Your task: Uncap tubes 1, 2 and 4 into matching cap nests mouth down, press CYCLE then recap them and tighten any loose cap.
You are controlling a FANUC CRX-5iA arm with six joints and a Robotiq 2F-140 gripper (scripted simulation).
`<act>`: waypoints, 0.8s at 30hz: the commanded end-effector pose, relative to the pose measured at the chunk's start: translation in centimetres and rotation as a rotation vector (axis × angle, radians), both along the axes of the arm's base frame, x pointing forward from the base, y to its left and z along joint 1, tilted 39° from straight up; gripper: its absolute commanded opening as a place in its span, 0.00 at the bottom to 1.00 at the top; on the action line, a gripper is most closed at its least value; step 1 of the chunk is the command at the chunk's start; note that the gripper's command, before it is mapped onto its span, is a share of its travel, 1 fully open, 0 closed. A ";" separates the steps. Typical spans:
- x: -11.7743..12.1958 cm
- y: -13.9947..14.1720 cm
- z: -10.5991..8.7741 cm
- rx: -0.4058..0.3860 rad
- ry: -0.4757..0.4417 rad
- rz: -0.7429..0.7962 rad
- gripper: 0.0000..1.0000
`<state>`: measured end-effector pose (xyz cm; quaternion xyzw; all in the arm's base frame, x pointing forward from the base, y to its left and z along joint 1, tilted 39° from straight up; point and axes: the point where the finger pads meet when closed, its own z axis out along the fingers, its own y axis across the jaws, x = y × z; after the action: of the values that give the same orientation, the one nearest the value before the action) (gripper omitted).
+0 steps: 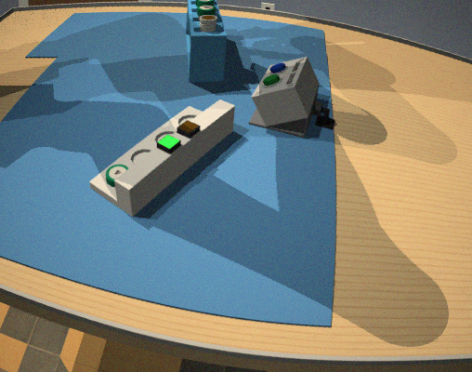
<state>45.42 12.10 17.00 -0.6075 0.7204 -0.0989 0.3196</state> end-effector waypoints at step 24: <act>-1.6 -8.1 -1.8 -0.484 -0.205 0.647 0.29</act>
<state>43.84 5.33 15.62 -0.7978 0.4937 -0.2369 0.2523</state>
